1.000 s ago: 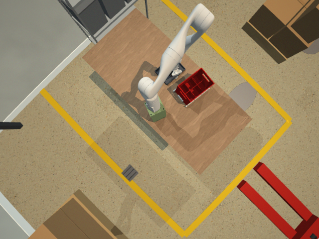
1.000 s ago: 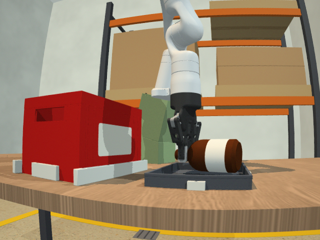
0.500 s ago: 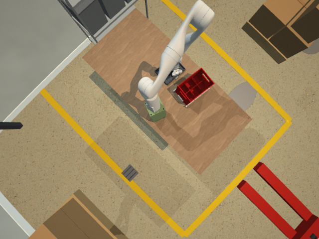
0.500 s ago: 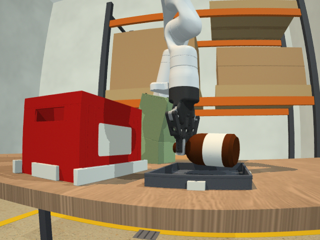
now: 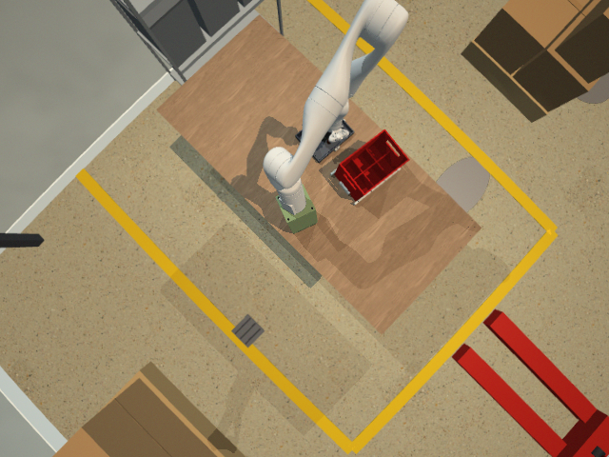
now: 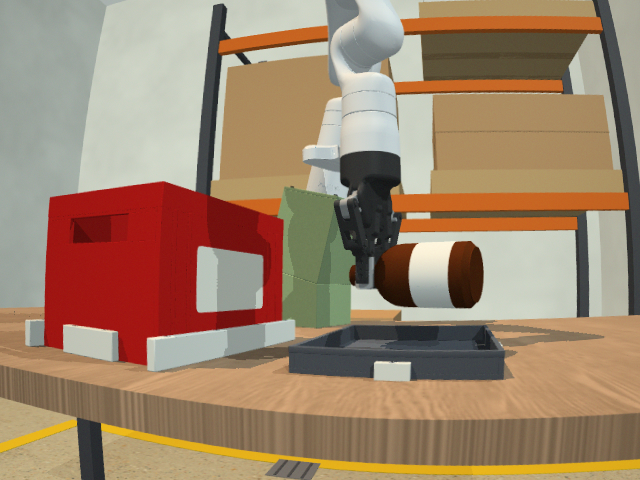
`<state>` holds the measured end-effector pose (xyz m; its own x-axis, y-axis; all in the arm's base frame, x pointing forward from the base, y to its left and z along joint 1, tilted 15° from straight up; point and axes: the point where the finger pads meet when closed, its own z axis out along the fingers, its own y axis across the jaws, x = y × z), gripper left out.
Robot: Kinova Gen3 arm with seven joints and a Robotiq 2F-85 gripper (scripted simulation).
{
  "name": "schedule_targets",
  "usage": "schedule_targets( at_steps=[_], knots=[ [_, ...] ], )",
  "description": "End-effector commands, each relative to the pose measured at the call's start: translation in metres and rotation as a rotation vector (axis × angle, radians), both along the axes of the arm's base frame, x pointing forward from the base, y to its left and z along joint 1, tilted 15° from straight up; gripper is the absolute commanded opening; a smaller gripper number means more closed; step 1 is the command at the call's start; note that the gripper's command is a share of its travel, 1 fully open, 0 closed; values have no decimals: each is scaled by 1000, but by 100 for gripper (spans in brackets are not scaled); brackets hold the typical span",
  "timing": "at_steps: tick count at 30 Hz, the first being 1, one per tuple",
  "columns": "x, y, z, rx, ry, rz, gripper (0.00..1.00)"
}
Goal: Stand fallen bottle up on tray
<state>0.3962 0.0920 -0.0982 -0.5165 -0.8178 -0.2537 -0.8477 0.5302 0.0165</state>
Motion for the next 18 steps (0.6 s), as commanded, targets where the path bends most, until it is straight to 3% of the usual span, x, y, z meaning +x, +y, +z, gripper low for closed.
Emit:
schedule_targets(
  at_steps=[1,18],
  knots=[
    [4,-2,10,-4,-13,2,0],
    [0,-8,38,-4,-13,2,0]
  ],
)
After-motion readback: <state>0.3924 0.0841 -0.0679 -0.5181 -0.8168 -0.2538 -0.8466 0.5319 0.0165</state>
